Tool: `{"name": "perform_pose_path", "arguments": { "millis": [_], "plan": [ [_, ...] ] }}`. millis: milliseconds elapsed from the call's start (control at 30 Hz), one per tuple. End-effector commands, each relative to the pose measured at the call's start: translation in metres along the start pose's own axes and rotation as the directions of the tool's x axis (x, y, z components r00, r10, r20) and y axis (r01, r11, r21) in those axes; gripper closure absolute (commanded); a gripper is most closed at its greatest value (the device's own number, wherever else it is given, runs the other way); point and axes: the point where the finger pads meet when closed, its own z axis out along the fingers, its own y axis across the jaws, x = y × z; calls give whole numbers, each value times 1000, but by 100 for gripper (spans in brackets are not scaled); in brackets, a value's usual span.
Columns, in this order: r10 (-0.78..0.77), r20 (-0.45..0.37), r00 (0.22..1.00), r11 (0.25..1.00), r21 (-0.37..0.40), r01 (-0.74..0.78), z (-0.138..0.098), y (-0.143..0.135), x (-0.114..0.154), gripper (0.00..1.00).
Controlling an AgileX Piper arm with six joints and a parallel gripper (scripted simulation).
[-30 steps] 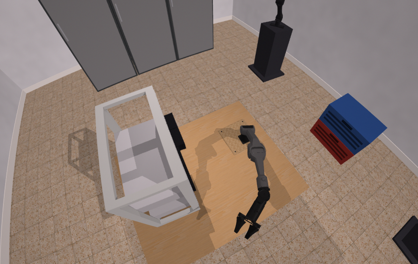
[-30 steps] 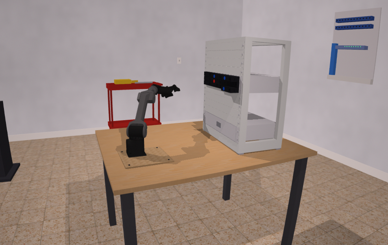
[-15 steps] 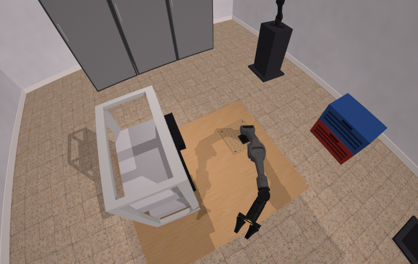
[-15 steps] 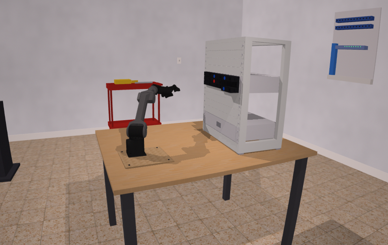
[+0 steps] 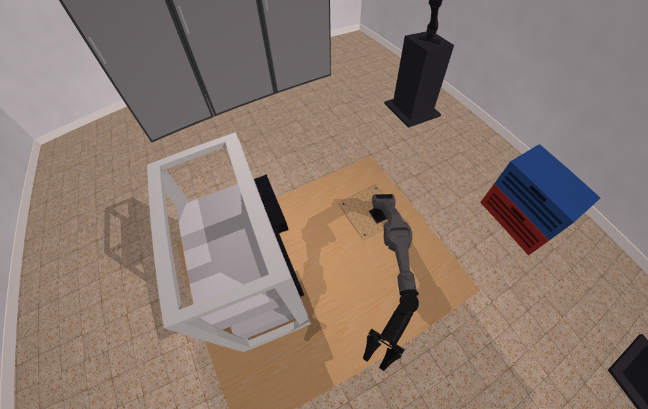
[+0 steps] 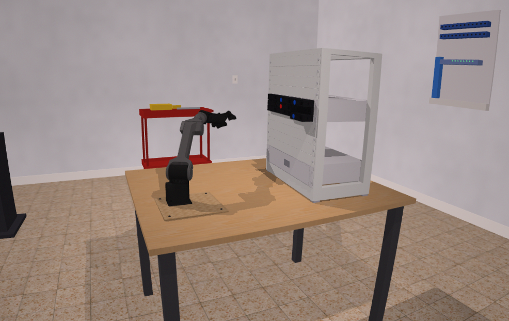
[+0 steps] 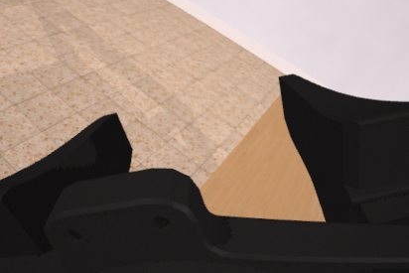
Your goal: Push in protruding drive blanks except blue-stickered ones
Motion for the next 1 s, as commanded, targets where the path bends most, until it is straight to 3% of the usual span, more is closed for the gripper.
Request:
{"name": "perform_pose_path", "arguments": {
  "millis": [0,567,967],
  "plan": [
    [1,2,1000,1000,1,-1,0,-1,-1,0],
    [-14,-8,1000,1000,11,14,-6,-9,2,0],
    [-76,-38,996,996,37,77,-35,-38,16,0]
  ]
}}
